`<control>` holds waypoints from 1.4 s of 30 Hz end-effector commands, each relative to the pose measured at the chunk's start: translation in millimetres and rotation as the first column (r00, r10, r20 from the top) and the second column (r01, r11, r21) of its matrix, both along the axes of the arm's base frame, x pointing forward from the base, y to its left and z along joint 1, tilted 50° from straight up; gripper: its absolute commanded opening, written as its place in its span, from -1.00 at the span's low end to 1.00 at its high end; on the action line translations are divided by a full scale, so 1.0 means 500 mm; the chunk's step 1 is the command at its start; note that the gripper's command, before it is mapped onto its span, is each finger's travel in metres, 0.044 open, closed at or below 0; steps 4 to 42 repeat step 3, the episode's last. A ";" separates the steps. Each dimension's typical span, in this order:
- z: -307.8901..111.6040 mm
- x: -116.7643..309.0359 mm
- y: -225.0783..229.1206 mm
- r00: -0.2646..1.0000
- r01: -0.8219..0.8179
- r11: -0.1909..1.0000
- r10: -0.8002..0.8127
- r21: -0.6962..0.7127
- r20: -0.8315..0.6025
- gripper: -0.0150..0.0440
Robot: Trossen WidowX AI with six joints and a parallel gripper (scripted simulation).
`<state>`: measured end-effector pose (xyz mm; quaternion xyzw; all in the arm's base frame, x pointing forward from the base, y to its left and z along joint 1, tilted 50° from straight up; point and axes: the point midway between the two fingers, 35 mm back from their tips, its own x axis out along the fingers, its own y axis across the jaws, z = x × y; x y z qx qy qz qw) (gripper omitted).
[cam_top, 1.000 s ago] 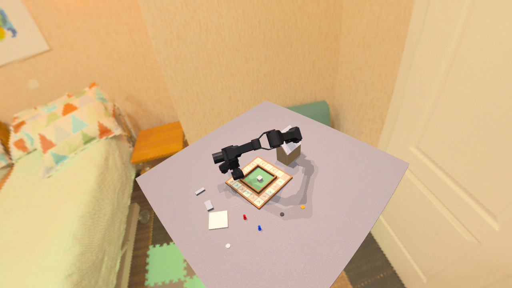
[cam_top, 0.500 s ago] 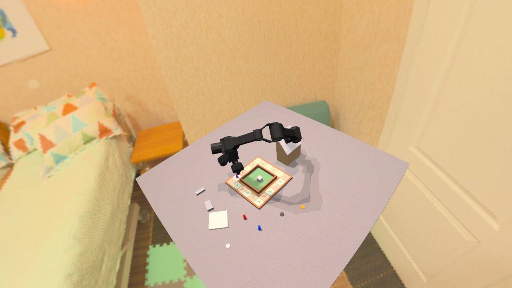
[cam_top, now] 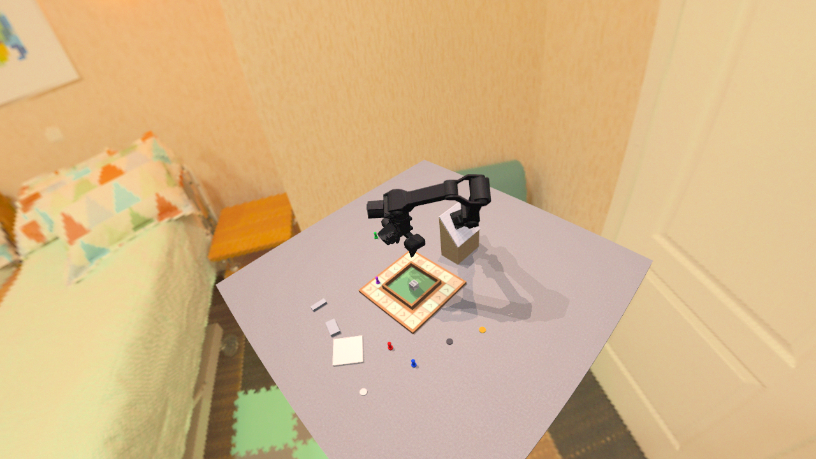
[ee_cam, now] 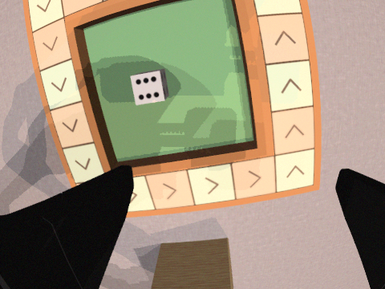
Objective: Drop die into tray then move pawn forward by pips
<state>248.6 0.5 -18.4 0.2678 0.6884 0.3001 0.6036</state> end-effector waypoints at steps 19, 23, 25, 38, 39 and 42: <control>-0.004 0.002 0.002 1.000 0.004 1.000 -0.004 0.005 -0.014 1.00; -0.004 0.002 0.002 1.000 0.004 1.000 -0.004 0.005 -0.014 1.00; -0.004 0.002 0.002 1.000 0.004 1.000 -0.004 0.005 -0.014 1.00; -0.004 0.002 0.002 1.000 0.004 1.000 -0.004 0.005 -0.014 1.00; -0.004 0.002 0.002 1.000 0.004 1.000 -0.004 0.005 -0.014 1.00; -0.004 0.002 0.002 1.000 0.004 1.000 -0.004 0.005 -0.014 1.00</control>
